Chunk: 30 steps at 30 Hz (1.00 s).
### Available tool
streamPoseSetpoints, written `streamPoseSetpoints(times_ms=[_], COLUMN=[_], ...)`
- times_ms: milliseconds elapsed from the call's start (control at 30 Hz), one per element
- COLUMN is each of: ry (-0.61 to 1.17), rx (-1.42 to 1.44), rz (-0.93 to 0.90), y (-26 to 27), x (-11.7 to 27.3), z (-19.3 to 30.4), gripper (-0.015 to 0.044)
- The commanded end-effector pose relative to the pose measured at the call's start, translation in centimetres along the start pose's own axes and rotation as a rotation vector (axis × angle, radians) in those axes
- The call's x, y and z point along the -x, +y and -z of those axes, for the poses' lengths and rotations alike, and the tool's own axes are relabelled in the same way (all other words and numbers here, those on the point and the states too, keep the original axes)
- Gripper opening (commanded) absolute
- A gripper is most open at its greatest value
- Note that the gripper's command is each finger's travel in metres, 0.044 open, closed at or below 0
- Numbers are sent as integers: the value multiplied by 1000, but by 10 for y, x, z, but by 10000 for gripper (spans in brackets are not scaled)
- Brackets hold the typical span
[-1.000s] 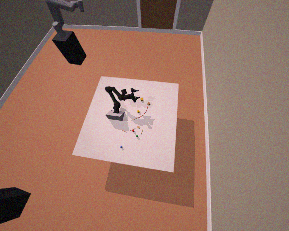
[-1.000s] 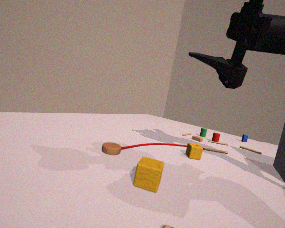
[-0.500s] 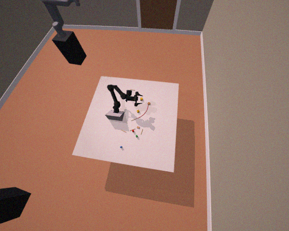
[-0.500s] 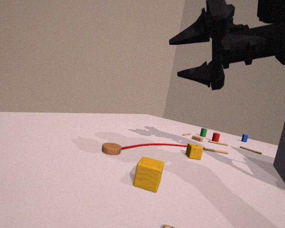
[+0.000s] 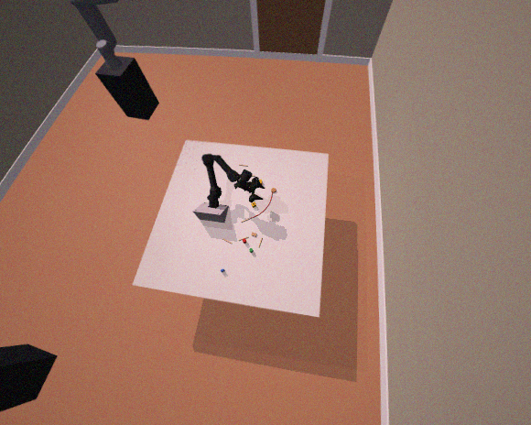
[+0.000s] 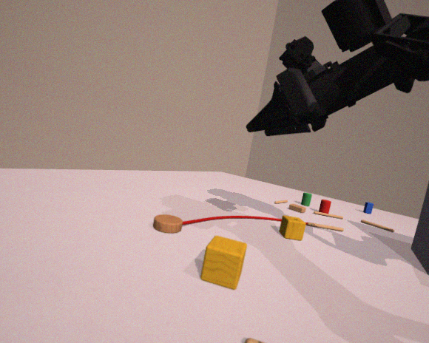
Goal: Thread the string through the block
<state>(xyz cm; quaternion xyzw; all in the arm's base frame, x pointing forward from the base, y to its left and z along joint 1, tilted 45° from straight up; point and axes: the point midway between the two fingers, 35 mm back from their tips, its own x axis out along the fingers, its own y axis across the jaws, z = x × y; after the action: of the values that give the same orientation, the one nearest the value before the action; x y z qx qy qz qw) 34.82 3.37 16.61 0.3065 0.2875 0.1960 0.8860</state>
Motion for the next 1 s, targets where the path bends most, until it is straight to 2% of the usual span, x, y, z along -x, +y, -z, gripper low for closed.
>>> streamPoseSetpoints(times_ms=[0,467,967], ry=[335,602,672], rx=[561,1007,1452], rz=[-25,-286,-747], y=[-24,-34,-31], x=[-21,-23,-12], z=[31,70,97], gripper=[440,440,440])
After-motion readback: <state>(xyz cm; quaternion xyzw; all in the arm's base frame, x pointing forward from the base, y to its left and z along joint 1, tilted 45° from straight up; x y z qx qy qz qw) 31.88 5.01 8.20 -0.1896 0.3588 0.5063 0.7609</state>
